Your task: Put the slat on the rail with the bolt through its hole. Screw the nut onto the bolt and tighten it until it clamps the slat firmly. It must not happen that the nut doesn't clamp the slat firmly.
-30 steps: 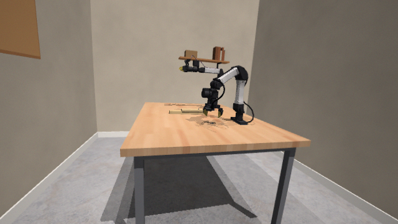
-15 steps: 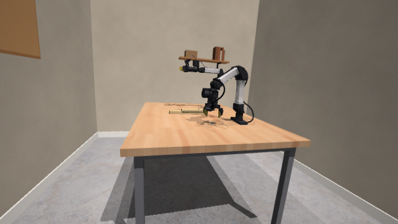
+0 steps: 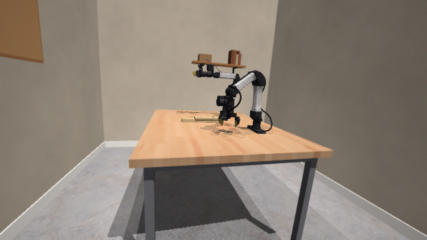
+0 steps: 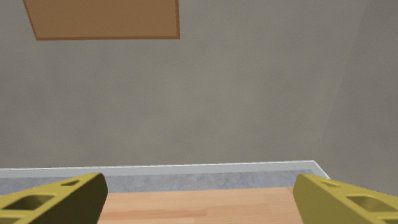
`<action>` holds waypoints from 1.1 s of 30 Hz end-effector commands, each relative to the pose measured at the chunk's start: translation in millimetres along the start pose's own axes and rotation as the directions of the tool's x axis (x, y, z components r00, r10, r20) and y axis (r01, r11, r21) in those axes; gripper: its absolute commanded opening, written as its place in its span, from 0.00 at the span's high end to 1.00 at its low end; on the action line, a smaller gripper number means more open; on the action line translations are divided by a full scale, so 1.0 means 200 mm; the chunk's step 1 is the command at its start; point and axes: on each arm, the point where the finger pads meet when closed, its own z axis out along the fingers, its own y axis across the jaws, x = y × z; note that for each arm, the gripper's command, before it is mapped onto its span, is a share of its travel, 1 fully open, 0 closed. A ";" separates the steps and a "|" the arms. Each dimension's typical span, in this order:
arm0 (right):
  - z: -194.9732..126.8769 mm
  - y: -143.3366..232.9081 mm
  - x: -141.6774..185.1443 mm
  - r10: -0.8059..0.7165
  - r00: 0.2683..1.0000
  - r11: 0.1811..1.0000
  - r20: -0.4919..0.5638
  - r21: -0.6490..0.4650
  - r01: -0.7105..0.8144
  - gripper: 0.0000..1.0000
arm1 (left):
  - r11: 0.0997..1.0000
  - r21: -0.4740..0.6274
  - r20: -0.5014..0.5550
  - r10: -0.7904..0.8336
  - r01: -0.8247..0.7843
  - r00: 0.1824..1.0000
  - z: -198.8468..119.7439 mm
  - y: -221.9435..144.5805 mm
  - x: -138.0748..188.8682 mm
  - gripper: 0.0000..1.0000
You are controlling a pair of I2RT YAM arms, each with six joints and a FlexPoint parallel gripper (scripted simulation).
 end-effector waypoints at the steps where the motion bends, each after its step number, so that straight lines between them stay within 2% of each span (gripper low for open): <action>1: 0.00 0.01 -0.01 -0.003 1.000 1.000 0.006 -0.012 0.003 0.00 | 1.000 0.007 -0.001 -0.015 0.015 1.000 0.04 0.00 -0.01 0.00; 33: 0.00 0.01 -0.01 -0.003 1.000 1.000 0.006 -0.012 0.003 0.00 | 1.000 0.007 0.000 -0.015 0.015 1.000 0.14 -0.01 -0.02 0.00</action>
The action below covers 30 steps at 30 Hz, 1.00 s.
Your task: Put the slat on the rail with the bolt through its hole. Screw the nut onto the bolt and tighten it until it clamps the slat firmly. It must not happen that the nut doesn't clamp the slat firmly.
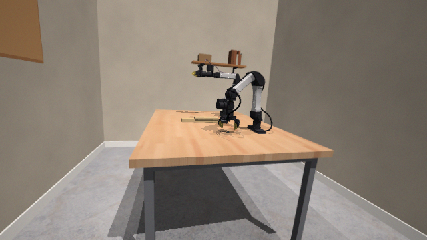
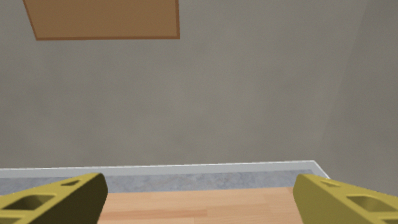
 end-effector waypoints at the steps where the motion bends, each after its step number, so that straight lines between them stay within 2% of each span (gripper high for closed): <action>1: 0.00 0.01 -0.01 -0.003 1.000 1.000 0.006 -0.012 0.003 0.00 | 1.000 0.008 0.000 -0.015 0.015 1.000 0.04 0.00 -0.01 0.00; 30: 0.00 0.01 -0.01 -0.003 1.000 1.000 0.006 -0.012 0.003 0.00 | 1.000 0.008 0.000 -0.015 0.015 1.000 0.13 0.00 -0.01 0.00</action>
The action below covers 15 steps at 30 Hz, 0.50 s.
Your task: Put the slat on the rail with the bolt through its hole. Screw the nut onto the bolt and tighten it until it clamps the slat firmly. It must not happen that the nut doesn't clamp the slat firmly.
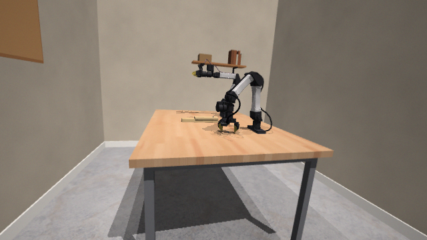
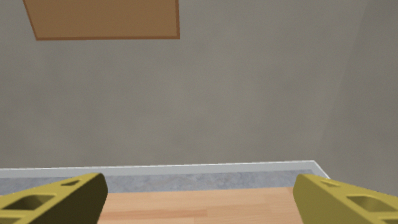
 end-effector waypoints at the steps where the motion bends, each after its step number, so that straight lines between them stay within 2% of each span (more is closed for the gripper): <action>1: 0.00 0.01 -0.01 -0.003 1.000 1.000 0.006 -0.012 0.003 0.00 | 1.000 0.010 0.002 -0.016 0.016 1.000 0.03 0.00 -0.01 0.00; 7: 0.00 0.01 -0.01 -0.003 1.000 1.000 0.006 -0.012 0.003 0.00 | 1.000 0.010 0.002 -0.016 0.016 1.000 0.05 0.00 -0.01 0.00; 13: 0.00 0.01 -0.01 -0.003 1.000 1.000 0.006 -0.012 0.003 0.00 | 1.000 0.008 0.011 -0.002 0.002 1.000 0.00 -0.01 -0.01 0.67; 15: 0.00 0.01 -0.01 -0.003 1.000 1.000 0.006 -0.012 0.003 0.00 | 1.000 0.008 0.011 -0.002 0.002 1.000 0.00 -0.01 -0.01 0.69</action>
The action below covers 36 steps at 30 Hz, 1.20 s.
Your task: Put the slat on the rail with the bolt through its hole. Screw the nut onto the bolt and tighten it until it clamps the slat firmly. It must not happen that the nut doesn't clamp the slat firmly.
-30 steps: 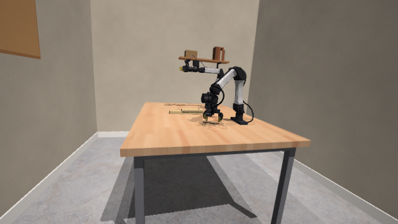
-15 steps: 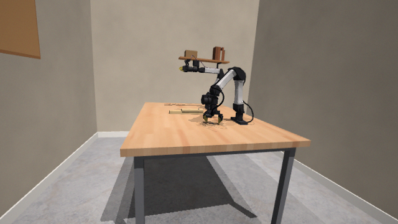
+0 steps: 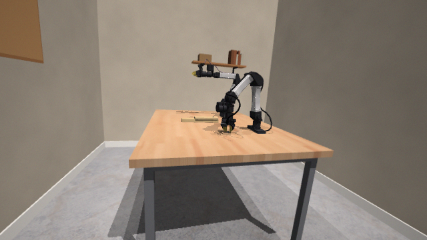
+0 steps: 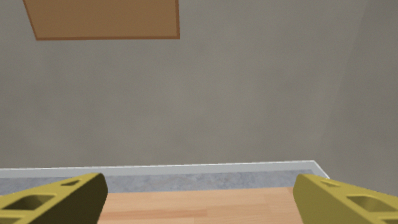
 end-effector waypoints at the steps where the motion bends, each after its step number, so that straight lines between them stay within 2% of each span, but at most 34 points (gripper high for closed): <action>1: 0.00 0.01 -0.01 -0.003 1.000 1.000 0.006 -0.012 0.003 0.00 | 1.000 0.007 0.010 -0.003 0.003 1.000 -0.01 -0.01 -0.01 0.71; 3: 0.00 0.01 -0.01 -0.003 1.000 1.000 0.006 -0.012 0.003 0.00 | 1.000 0.007 0.010 -0.003 0.003 1.000 -0.01 -0.01 -0.01 0.71; 14: 0.00 0.01 -0.01 -0.003 1.000 1.000 0.006 -0.012 0.003 0.00 | 1.000 0.007 0.010 -0.003 0.003 1.000 -0.01 -0.01 -0.01 0.86; 36: 0.00 0.01 -0.01 -0.003 1.000 1.000 0.006 -0.012 0.003 0.00 | 1.000 0.007 0.010 -0.003 0.003 1.000 -0.01 -0.01 -0.01 0.86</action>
